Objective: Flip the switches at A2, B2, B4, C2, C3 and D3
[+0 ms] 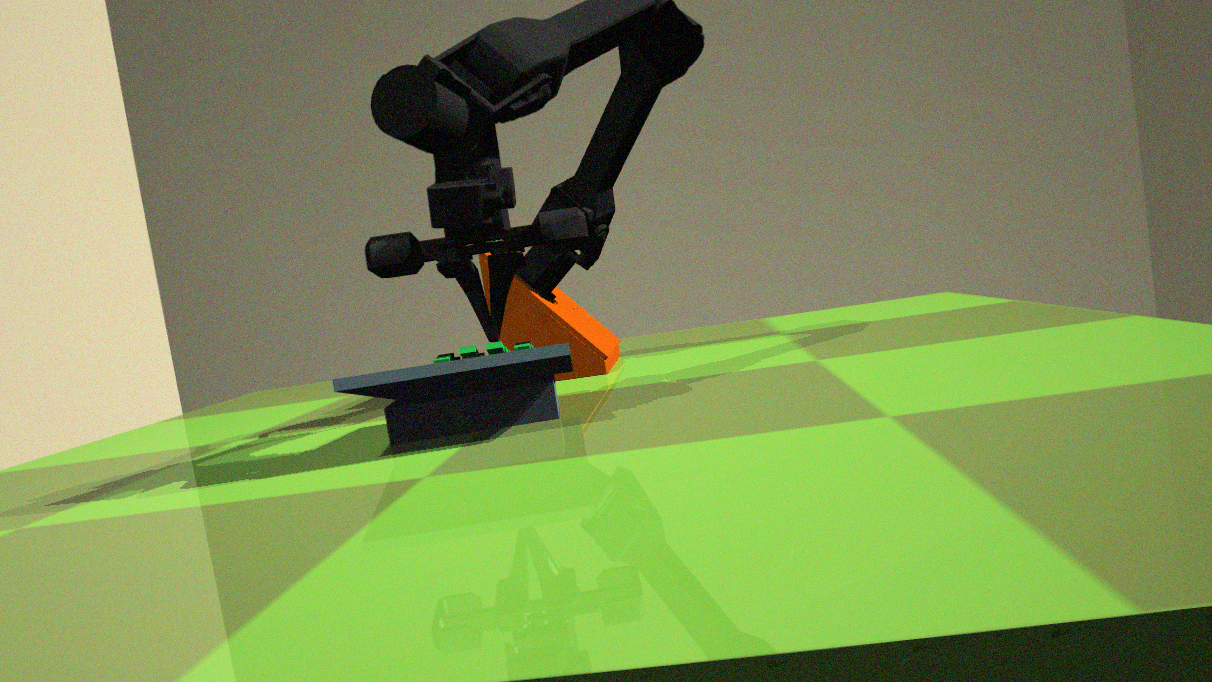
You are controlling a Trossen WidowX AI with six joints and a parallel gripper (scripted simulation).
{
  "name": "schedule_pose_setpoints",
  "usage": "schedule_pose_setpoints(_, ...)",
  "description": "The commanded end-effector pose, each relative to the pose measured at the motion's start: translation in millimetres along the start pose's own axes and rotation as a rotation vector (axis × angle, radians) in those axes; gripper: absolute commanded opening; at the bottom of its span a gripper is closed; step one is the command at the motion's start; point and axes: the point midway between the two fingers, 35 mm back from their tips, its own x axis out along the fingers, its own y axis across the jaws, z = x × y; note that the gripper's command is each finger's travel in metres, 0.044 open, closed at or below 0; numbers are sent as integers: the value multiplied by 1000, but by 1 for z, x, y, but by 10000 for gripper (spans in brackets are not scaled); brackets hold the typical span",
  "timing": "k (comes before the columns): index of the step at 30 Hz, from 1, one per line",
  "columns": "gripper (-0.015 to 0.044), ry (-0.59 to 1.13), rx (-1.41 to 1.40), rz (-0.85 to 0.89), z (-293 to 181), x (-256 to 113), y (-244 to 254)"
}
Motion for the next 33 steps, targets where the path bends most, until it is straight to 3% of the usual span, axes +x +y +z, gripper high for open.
schedule_pose_setpoints(1,0,-1,3,3,0,1,0)
schedule_pose_setpoints(33,0,-1,3,3,0,4,0)
